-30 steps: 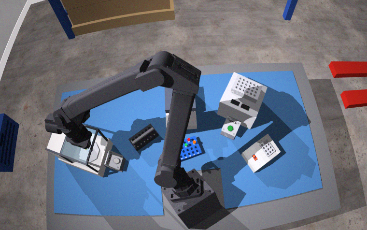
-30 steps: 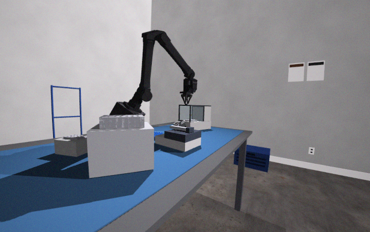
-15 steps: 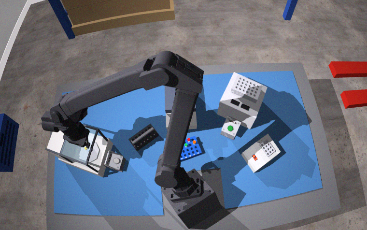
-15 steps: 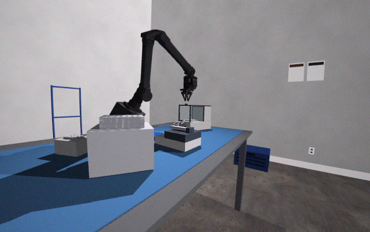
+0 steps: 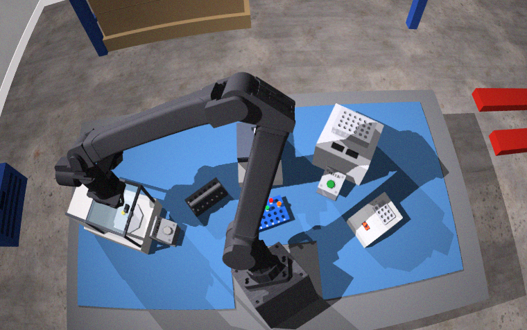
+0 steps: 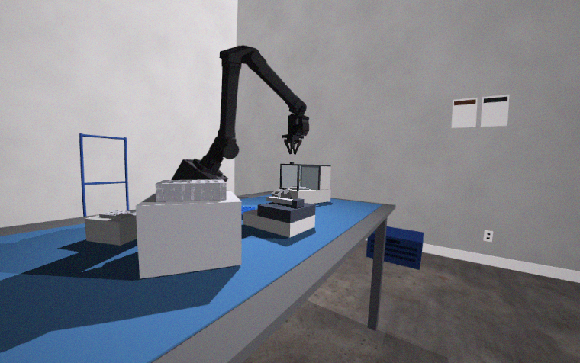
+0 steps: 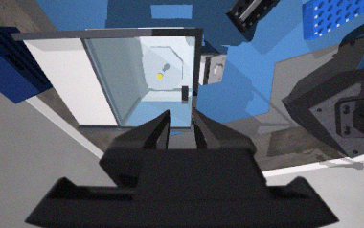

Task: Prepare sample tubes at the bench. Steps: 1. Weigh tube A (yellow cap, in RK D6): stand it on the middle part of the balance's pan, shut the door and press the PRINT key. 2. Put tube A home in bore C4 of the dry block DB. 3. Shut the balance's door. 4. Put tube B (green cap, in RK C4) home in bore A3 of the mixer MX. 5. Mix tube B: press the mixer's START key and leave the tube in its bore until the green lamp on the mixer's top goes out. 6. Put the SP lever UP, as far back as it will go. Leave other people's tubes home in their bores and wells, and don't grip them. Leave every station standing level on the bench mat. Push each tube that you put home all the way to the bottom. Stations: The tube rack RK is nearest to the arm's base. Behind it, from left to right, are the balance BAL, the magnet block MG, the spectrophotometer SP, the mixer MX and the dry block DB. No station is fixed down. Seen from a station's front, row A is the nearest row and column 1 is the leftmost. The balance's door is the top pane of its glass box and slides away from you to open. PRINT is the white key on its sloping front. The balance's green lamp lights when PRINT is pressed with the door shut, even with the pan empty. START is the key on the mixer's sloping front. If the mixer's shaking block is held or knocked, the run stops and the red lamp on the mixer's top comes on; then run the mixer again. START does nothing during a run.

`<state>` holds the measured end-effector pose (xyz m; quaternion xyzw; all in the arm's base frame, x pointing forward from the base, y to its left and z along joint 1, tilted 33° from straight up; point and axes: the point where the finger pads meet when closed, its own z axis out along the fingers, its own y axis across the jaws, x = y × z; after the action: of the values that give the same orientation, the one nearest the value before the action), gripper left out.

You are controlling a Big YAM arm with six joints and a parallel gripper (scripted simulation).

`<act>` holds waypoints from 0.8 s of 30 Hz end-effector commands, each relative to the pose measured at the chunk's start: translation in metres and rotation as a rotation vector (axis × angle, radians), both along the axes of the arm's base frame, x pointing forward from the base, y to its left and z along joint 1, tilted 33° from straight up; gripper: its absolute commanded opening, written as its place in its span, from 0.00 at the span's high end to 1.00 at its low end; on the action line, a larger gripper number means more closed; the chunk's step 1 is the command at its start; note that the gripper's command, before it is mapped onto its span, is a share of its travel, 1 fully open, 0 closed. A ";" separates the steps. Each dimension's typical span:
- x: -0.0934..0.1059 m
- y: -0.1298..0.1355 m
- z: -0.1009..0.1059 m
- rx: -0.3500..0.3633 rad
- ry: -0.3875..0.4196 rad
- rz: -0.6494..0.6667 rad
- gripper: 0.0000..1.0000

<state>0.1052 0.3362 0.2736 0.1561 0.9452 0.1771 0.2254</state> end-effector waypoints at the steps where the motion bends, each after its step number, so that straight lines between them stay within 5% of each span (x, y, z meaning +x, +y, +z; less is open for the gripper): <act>1: -0.007 0.003 0.030 0.056 0.001 -0.005 0.70; 5: -0.008 0.002 0.032 0.055 0.001 -0.005 0.70; 7: -0.008 0.001 0.012 0.000 0.006 -0.009 0.70; 12: -0.005 0.000 0.018 0.022 0.002 -0.009 0.70; 13: 0.001 -0.009 0.004 0.003 -0.008 0.016 1.00; 19: 0.009 -0.019 -0.028 -0.091 -0.063 0.185 1.00; 22: 0.009 -0.019 -0.028 -0.107 -0.072 0.213 1.00; 24: 0.009 -0.009 -0.011 -0.104 -0.099 0.271 1.00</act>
<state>0.1116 0.3132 0.2378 0.0574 0.9577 0.1382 0.2457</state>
